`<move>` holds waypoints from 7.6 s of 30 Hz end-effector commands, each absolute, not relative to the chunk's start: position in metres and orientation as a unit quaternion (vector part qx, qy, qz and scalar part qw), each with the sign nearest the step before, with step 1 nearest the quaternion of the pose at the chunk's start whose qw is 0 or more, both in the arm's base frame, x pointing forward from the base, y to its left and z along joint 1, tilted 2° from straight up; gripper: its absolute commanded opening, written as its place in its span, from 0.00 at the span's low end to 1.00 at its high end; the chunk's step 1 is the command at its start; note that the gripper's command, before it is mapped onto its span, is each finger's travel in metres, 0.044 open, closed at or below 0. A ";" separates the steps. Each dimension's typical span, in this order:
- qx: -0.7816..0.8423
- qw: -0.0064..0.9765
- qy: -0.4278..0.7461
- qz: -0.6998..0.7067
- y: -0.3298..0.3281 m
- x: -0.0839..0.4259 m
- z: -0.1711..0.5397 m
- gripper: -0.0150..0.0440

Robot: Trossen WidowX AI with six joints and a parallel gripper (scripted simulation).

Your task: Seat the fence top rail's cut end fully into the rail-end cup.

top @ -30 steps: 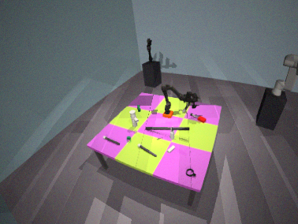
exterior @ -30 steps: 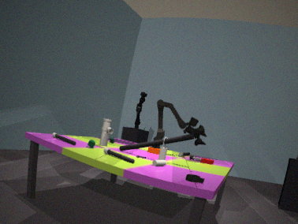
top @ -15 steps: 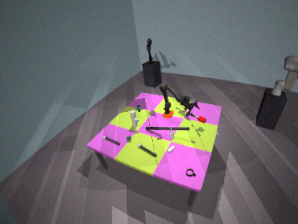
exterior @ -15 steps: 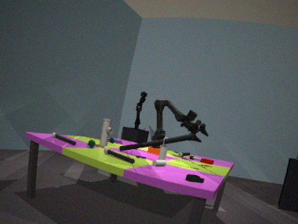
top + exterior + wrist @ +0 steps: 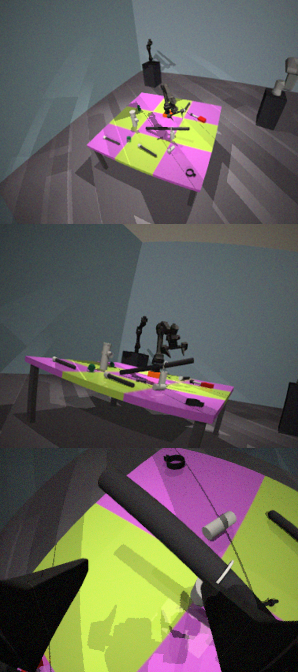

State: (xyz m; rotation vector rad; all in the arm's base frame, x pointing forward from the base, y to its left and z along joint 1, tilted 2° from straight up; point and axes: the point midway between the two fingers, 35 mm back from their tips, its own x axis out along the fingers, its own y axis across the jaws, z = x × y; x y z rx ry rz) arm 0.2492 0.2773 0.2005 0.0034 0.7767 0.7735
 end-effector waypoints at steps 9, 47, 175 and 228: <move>-0.013 0.896 0.424 0.129 0.108 0.327 0.230 1.00; -0.542 0.680 0.455 0.192 -0.149 0.356 0.229 1.00; -0.632 0.615 0.343 0.324 -0.159 0.359 0.115 0.25; -0.643 0.602 0.323 0.345 -0.134 0.352 0.137 1.00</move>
